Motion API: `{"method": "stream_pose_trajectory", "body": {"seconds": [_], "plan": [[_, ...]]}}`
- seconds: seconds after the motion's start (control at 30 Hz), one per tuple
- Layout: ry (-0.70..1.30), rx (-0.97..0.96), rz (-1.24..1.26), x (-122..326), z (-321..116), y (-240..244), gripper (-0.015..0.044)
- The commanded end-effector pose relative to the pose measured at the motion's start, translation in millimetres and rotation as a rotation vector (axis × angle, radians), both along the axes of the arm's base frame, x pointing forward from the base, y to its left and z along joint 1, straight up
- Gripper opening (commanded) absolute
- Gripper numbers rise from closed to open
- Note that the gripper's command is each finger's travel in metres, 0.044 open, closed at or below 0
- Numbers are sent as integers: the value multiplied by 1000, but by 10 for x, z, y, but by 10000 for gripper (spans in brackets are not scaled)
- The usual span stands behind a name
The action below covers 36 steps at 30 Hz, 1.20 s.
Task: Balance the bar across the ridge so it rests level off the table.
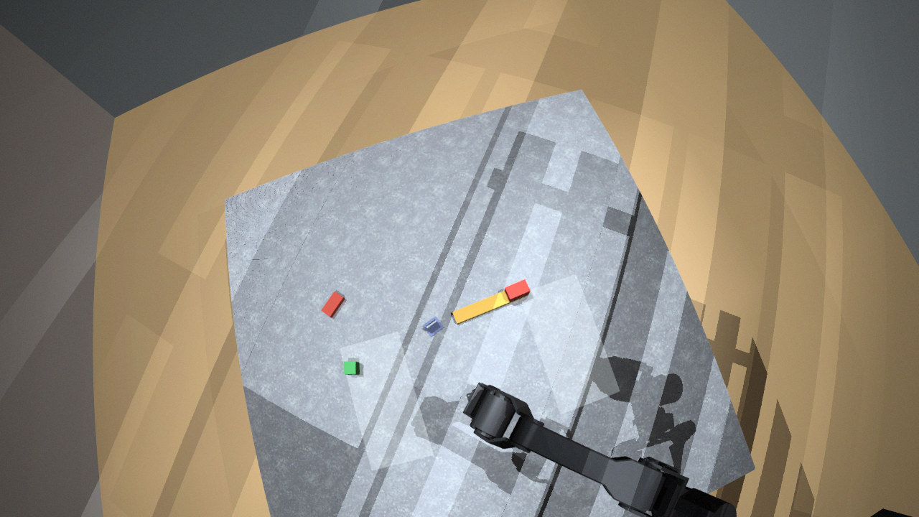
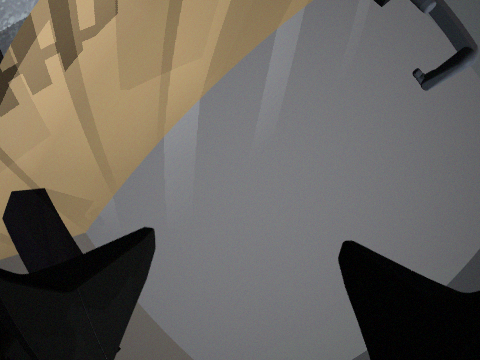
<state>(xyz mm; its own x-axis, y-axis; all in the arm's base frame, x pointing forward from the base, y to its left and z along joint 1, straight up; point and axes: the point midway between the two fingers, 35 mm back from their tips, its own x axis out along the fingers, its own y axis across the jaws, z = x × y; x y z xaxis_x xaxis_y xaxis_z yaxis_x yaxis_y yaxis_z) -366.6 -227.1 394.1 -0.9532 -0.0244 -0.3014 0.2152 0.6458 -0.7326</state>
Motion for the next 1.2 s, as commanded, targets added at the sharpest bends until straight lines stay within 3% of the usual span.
{"method": "stream_pose_trajectory", "body": {"seconds": [0.0,0.1,1.17], "plan": [[-1,1,3,6,-4,-10,374],[-19,13,50,99,-59,-146,315],[-235,211,674,1809,-761,-1367,315]]}}
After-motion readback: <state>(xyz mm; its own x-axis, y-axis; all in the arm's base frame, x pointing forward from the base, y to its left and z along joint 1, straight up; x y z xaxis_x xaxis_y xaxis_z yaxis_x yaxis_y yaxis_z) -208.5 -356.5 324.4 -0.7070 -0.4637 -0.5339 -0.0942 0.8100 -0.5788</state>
